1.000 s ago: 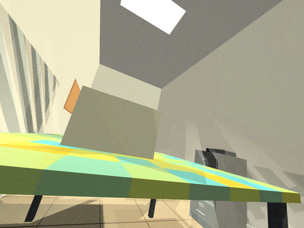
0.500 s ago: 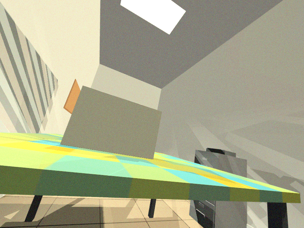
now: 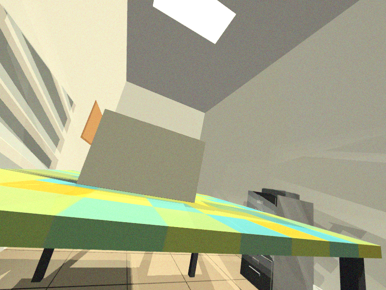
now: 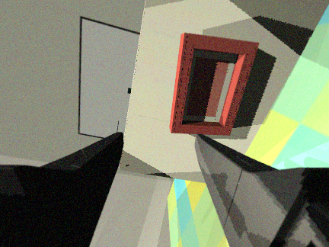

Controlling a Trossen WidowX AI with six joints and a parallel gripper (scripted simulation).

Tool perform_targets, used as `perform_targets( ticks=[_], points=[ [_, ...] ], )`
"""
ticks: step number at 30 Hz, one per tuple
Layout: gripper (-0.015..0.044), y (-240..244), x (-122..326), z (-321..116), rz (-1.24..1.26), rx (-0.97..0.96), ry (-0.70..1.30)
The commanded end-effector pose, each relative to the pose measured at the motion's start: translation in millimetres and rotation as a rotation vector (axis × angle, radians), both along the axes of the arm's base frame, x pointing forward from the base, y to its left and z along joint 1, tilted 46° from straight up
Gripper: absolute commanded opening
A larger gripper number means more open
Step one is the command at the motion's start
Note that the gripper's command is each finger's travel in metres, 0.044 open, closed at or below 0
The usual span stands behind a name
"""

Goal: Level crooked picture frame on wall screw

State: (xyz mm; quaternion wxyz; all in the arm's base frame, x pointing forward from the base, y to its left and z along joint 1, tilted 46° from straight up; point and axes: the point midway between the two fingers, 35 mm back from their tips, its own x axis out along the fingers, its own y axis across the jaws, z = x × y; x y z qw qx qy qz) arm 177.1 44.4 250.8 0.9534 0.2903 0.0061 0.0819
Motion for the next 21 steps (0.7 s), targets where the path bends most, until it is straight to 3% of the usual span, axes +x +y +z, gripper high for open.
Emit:
perform_targets(
  ticks=[1, 11, 21],
  points=[
    [0.026, -0.8, 0.1, -0.7, -0.006, -0.007, 0.001],
    [0.026, 0.9, 3.7, 0.0, -0.001, 0.004, -0.002],
    [0.026, -14.5, 57.9, -10.5, -0.018, 0.044, -0.025]
  ],
)
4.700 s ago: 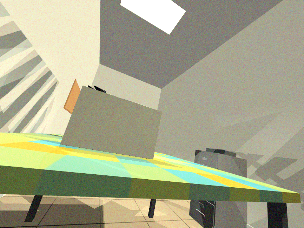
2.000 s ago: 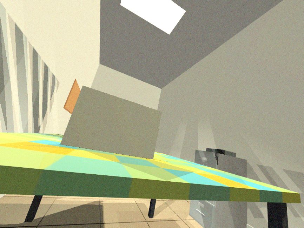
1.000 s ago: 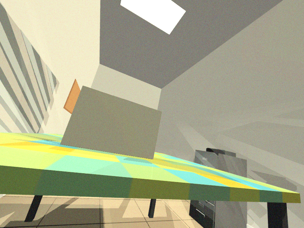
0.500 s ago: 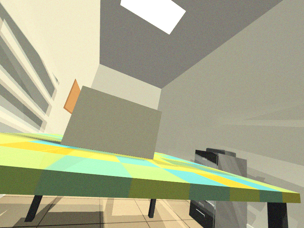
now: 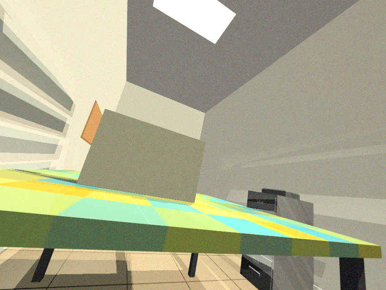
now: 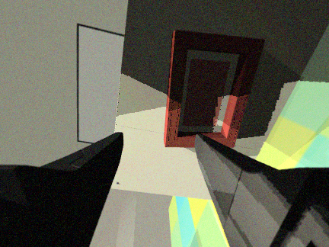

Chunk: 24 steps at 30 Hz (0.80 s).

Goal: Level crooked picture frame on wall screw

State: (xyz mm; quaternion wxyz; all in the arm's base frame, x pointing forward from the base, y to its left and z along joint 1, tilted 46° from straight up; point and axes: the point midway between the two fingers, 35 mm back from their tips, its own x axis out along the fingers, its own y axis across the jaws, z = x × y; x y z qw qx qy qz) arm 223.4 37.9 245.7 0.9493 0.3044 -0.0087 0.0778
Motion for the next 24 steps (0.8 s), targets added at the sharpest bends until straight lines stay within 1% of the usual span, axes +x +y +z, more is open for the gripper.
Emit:
perform_targets(
  ticks=[1, 4, 19, 24],
  points=[
    [0.026, -12.4, 16.0, -7.6, -0.003, 0.015, -0.003],
    [0.026, -19.5, 21.7, -11.2, -0.006, 0.018, -0.006],
    [0.026, -20.6, 23.4, -9.4, -0.006, 0.018, -0.006],
    [0.026, -19.0, 41.1, -3.5, -0.006, 0.018, -0.007]
  ],
)
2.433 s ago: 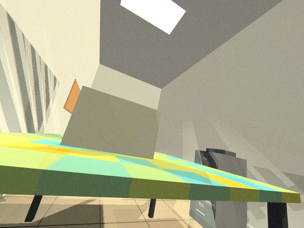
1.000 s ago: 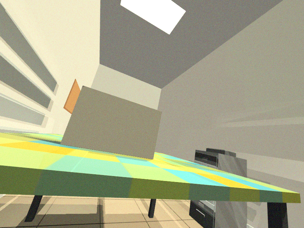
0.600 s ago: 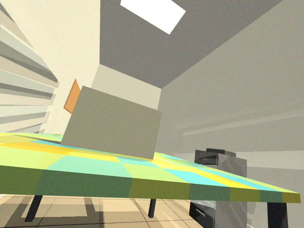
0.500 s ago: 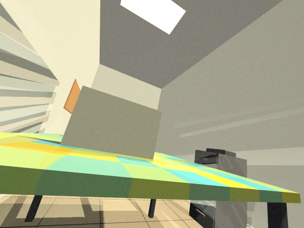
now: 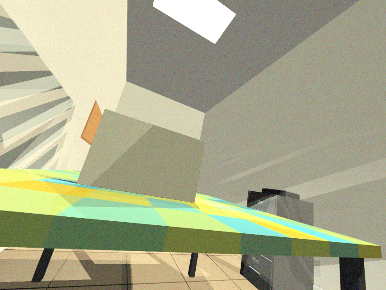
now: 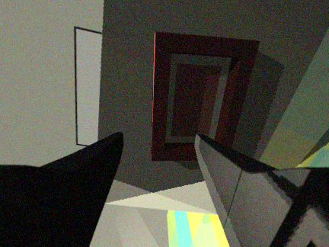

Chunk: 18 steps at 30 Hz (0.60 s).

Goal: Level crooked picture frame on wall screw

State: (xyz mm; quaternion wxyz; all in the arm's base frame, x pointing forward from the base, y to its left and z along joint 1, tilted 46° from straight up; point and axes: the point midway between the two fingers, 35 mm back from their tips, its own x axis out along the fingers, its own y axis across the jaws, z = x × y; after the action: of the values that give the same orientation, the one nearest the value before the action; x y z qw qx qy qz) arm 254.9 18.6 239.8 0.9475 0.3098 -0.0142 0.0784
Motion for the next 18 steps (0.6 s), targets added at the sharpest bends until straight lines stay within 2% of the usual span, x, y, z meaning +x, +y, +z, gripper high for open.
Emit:
perform_targets(
  ticks=[1, 10, 18],
  points=[
    [0.026, 1.0, 15.3, 3.7, -0.004, 0.006, 0.003],
    [0.026, 9.3, 69.1, 2.3, -0.004, 0.007, 0.0],
    [0.026, 9.5, 70.2, 2.1, -0.004, 0.007, 0.0]
  ],
)
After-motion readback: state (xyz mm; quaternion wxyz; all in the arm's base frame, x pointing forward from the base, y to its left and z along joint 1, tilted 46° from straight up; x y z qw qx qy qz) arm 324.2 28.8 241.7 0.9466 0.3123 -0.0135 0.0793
